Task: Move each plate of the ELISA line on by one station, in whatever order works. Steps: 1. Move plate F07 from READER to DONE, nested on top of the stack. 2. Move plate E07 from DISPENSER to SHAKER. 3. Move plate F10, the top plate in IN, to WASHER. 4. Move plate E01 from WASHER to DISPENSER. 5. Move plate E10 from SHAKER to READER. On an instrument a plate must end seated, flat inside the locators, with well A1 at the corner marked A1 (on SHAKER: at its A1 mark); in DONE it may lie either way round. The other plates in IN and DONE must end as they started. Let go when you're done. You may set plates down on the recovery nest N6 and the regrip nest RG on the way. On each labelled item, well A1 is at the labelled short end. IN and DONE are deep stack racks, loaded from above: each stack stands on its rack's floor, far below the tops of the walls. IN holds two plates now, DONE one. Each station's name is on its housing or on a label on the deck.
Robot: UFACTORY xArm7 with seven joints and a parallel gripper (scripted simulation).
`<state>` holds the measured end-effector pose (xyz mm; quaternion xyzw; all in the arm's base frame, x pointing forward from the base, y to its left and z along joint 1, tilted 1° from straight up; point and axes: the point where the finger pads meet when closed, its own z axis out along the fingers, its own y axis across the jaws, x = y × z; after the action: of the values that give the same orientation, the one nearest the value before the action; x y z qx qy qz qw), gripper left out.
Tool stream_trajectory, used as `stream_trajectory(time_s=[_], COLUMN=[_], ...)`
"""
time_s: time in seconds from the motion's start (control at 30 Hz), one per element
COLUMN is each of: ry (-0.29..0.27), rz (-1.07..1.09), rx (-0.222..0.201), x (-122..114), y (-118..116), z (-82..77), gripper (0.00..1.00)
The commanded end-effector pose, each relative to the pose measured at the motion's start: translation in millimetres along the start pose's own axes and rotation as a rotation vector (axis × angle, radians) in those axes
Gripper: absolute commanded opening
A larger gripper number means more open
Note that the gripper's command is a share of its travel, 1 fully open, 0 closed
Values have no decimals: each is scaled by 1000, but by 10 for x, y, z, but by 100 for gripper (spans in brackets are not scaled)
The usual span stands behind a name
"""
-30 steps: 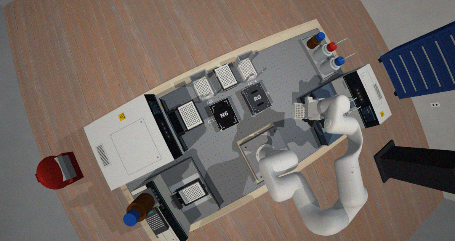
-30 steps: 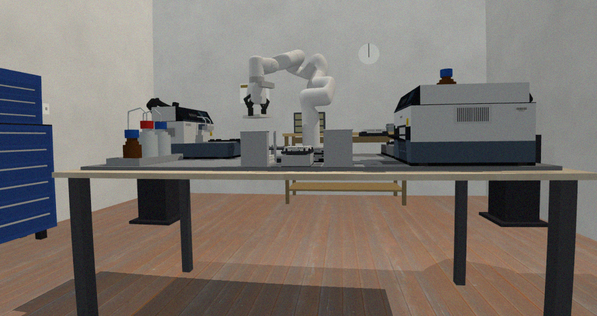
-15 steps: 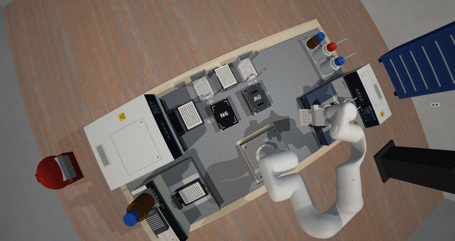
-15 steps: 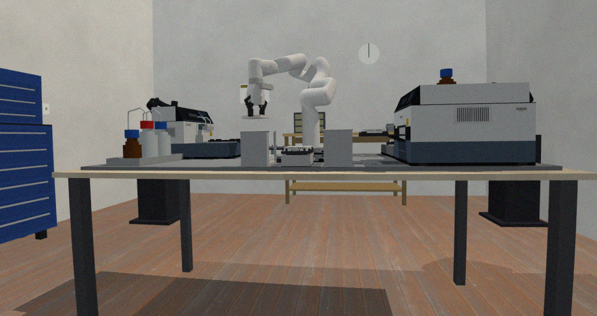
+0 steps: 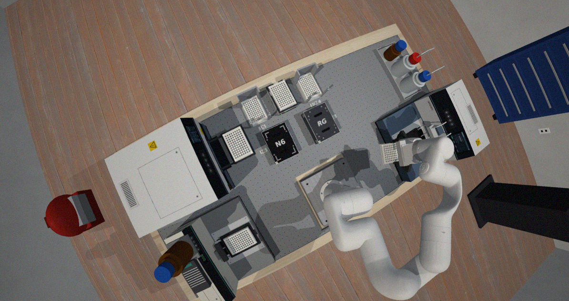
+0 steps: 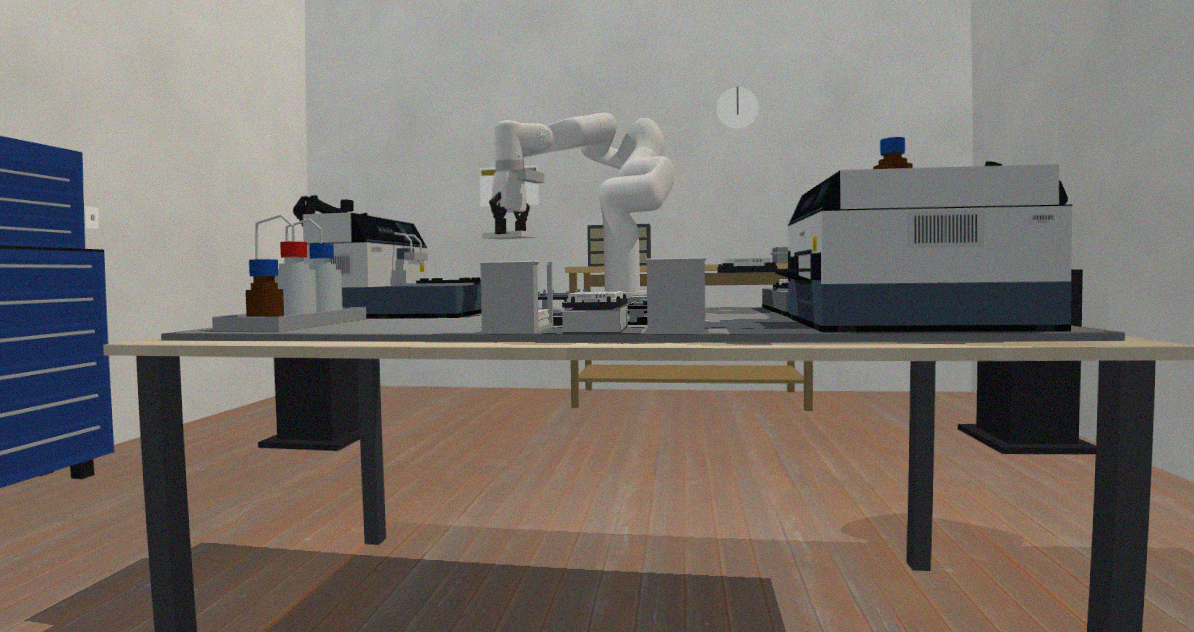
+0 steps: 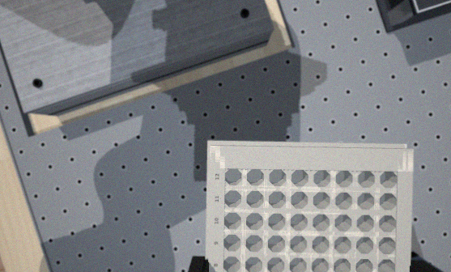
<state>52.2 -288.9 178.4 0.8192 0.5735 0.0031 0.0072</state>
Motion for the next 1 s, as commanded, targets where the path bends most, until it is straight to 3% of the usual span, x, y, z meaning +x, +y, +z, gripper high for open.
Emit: stream_trajectory(time_s=[0.0,0.23,0.97], ry=[-3,-3,-4], rz=[-13,-13,-130], rx=[-4,-4,-3], x=[-83,-244,-833], y=[-67,-237,-123], z=[-14,-14,-15], gripper=[0,0,0])
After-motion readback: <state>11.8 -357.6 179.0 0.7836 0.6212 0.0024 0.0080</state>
